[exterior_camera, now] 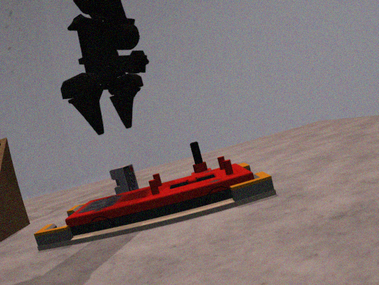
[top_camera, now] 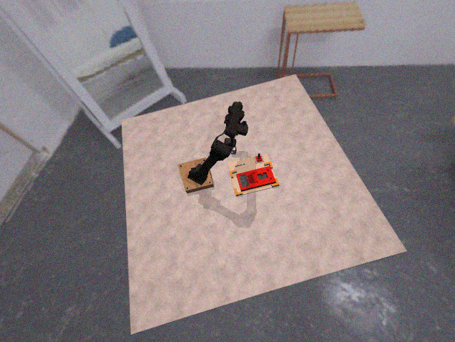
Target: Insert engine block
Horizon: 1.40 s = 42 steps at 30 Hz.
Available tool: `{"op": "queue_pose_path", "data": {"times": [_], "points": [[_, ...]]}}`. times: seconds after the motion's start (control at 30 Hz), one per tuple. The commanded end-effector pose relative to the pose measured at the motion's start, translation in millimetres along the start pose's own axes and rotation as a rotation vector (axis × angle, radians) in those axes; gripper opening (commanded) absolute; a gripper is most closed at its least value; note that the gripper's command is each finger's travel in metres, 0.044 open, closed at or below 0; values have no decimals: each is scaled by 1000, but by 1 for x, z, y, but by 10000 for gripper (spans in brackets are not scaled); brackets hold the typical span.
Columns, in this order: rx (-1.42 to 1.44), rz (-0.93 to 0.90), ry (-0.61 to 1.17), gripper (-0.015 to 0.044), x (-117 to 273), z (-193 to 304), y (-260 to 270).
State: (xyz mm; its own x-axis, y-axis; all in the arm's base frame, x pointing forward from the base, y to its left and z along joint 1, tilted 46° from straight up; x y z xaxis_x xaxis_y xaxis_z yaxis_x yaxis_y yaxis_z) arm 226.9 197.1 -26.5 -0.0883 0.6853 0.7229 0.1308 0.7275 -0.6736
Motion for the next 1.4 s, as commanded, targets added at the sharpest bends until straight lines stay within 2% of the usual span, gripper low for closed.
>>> {"op": "queue_pose_path", "data": {"times": [0.0,0.13,1.37], "points": [[-3,24,4,440,-1,6,0],[-3,25,3,440,-34,6,-1],[-5,26,2,440,-91,7,-3]]}}
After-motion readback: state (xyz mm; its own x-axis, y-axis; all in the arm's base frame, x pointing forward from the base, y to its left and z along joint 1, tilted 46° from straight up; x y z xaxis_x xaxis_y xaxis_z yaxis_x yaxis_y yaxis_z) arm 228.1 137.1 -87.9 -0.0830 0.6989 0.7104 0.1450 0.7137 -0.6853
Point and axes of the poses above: the point midway between the two fingers, 35 mm back from their tips, its own x axis back along the fingers, its own y axis across the jaws, z = x × y, the point moved 5 cm from there along x, back along the fingers, and after that the axes turned 13 degrees about x, right-handed, at the moved point
